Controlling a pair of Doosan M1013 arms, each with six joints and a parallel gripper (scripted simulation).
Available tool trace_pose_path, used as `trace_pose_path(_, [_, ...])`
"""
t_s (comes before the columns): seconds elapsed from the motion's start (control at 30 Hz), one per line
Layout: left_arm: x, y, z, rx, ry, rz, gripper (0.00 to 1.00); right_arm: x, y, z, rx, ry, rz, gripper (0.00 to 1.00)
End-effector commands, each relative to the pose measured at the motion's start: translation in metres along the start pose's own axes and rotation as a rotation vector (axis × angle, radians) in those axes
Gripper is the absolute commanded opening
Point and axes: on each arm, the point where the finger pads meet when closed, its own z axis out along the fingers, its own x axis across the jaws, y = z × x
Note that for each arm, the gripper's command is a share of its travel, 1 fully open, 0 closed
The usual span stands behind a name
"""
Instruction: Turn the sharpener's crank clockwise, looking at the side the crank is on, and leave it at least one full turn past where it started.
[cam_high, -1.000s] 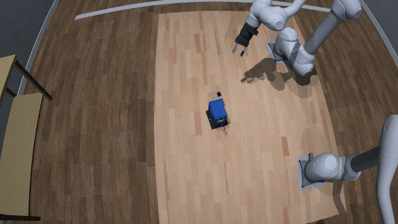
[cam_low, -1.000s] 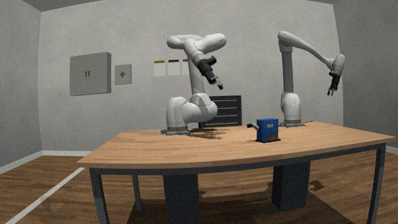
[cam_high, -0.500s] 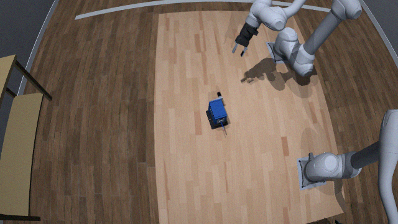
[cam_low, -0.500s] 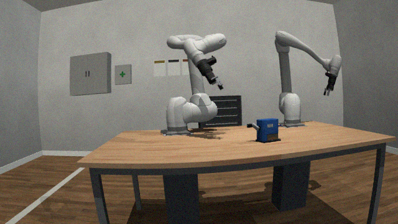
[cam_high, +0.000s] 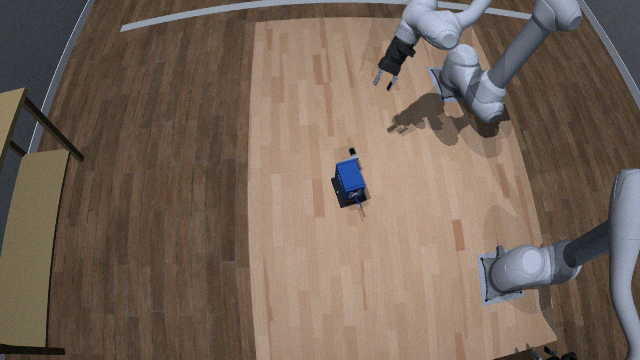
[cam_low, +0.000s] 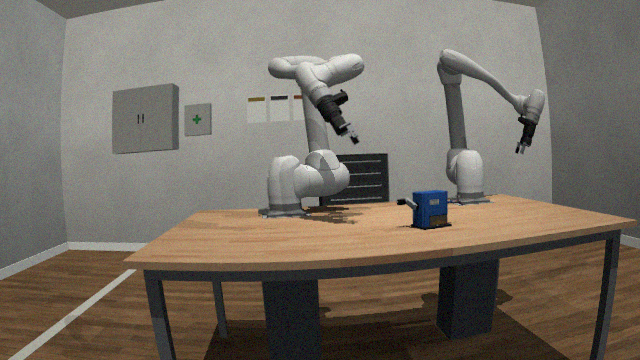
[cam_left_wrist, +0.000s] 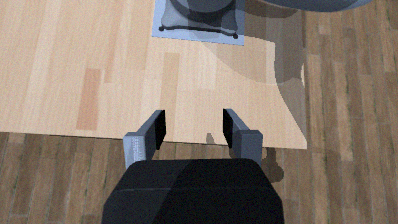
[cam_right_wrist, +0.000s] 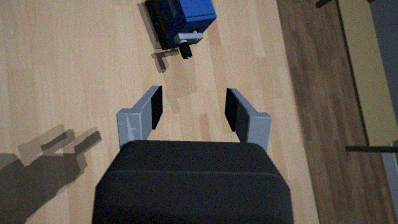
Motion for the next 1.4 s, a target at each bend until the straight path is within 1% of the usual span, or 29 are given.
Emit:
trace_pose_path(0.0, [0.005,-0.003,0.001,0.002,-0.002,0.004,1.00,0.001,0.000,0.000,0.001,0.001,0.000,1.00])
trace_pose_path(0.73, [0.032,-0.021,0.012,0.022,-0.019,0.028,1.00,0.001,0.000,0.000,0.001,0.001,0.000,1.00])
trace_pose_path(1.37, [0.042,-0.029,0.017,0.031,-0.026,0.038,1.00,0.001,0.000,0.000,0.001,0.001,0.000,1.00])
